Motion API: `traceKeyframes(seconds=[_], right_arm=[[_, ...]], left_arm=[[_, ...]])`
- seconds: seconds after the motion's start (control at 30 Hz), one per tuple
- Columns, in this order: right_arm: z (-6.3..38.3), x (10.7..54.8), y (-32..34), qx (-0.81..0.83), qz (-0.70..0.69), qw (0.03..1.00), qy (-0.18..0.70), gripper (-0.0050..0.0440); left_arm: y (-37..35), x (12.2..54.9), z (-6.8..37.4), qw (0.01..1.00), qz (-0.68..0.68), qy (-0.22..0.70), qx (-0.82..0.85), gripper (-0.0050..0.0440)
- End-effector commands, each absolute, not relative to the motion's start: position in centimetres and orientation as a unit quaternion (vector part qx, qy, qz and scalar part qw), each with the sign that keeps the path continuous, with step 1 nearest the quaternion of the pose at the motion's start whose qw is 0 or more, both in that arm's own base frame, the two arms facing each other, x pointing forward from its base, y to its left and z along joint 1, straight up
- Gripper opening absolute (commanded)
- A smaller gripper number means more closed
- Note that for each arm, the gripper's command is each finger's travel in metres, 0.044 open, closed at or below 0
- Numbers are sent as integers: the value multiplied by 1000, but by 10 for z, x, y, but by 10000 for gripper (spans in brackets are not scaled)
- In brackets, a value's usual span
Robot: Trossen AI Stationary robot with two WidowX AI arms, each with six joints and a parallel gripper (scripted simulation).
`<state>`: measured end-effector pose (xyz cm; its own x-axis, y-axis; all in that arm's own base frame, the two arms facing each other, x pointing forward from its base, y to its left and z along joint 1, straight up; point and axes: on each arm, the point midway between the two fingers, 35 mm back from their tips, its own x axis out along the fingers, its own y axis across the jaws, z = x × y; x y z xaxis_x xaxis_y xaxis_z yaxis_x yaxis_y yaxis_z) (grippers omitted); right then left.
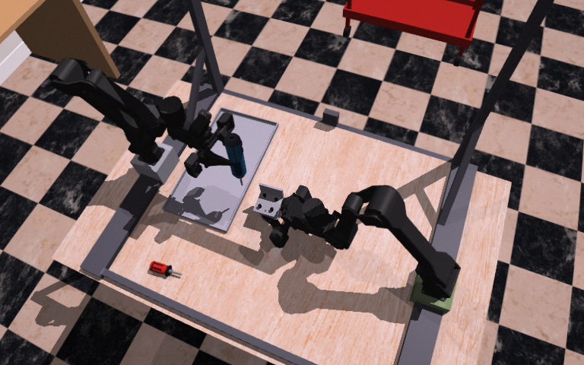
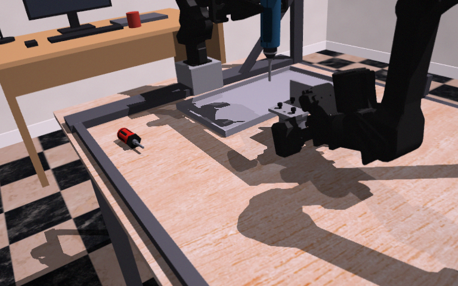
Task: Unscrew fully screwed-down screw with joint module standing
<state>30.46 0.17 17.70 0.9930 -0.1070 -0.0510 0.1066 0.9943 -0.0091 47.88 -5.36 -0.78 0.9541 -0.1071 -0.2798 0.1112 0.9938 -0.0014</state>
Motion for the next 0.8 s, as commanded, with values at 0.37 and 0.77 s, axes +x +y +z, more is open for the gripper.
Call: traceKeyframes(seconds=[0.37,0.77], right_arm=[[189,342,4,0,-54,999,-9,163],[191,342,4,0,-54,998,-13,163]], left_arm=[[-54,482,4,990,-55,127,7,244],[-54,482,4,990,-55,127,7,244]])
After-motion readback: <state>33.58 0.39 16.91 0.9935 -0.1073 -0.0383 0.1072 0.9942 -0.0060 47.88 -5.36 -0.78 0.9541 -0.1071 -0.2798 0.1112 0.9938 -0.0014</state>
